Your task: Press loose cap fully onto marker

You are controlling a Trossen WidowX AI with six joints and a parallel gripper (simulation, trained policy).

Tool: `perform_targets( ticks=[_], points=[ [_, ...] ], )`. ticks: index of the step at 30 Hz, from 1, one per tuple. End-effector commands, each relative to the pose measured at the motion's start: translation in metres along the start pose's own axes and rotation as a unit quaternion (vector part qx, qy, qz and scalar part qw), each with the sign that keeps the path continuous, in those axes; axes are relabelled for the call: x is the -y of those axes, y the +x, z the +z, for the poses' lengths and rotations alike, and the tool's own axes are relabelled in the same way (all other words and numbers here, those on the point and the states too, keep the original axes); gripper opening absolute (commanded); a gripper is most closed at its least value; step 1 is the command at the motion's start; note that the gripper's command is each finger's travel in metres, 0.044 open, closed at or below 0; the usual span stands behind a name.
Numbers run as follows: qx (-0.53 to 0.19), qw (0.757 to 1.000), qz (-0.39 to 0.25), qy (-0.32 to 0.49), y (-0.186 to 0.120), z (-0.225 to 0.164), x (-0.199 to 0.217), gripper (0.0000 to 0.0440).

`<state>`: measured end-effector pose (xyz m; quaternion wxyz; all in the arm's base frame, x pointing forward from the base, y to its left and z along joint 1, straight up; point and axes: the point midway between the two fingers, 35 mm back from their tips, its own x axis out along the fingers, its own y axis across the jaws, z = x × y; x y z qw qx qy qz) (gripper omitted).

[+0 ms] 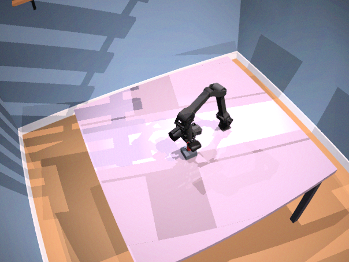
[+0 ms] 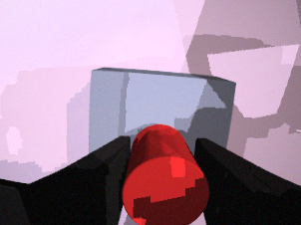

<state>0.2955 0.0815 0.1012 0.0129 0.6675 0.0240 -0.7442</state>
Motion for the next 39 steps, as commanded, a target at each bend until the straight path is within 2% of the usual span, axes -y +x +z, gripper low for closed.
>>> perform_targets(
  ticks=[1, 10, 13, 16, 24, 32, 39],
  points=[
    [0.029, 0.999, 0.000, -0.013, 0.016, 0.010, 0.000, 0.0123],
    [0.019, 0.999, 0.003, -0.026, 0.019, 0.007, 0.000, 0.0140],
    [0.024, 0.999, -0.003, -0.031, 0.018, 0.013, 0.001, 0.0169],
    [0.028, 0.999, -0.009, -0.034, 0.016, 0.019, 0.002, 0.0224],
    [0.018, 0.999, -0.024, -0.044, 0.013, 0.025, 0.004, 0.0434],
    [-0.022, 0.998, -0.044, -0.049, -0.004, 0.021, 0.010, 0.0440],
    [-0.057, 0.995, -0.060, -0.059, -0.032, 0.015, 0.014, 0.0440]
  ],
)
